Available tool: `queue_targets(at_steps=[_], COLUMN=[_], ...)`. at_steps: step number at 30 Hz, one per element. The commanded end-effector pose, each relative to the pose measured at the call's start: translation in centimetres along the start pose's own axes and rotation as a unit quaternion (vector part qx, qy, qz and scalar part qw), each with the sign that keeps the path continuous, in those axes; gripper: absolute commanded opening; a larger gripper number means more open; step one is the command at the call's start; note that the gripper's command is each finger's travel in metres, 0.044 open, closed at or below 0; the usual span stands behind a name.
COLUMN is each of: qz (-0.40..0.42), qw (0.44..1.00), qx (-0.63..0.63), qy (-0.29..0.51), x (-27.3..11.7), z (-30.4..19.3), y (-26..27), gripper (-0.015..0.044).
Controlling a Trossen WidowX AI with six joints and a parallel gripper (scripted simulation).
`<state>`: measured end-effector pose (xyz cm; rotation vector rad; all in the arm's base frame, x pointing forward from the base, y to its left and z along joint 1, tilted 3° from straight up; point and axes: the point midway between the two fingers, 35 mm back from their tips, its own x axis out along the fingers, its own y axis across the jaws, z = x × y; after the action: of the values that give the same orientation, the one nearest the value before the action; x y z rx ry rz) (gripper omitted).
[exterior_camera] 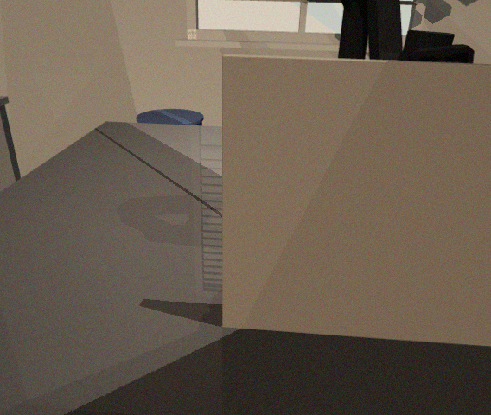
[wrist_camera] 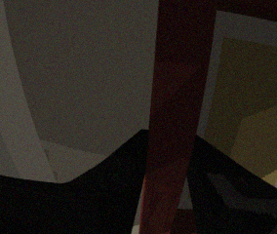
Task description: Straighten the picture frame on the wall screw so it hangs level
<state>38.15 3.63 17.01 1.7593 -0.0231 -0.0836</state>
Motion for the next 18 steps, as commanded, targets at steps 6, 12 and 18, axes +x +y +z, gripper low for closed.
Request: queue_targets(at_steps=[6,12,18], qz=[0.008,0.008,0.008], qw=[1.000,1.000,1.000], qx=[0.000,0.000,0.000], qy=[-0.001,-0.001,-0.001], x=[0.04,0.04,0.04], z=[-0.01,-0.01,-0.01], y=[0.66,0.73,0.81], gripper=[0.0000,0.0000,0.0000])
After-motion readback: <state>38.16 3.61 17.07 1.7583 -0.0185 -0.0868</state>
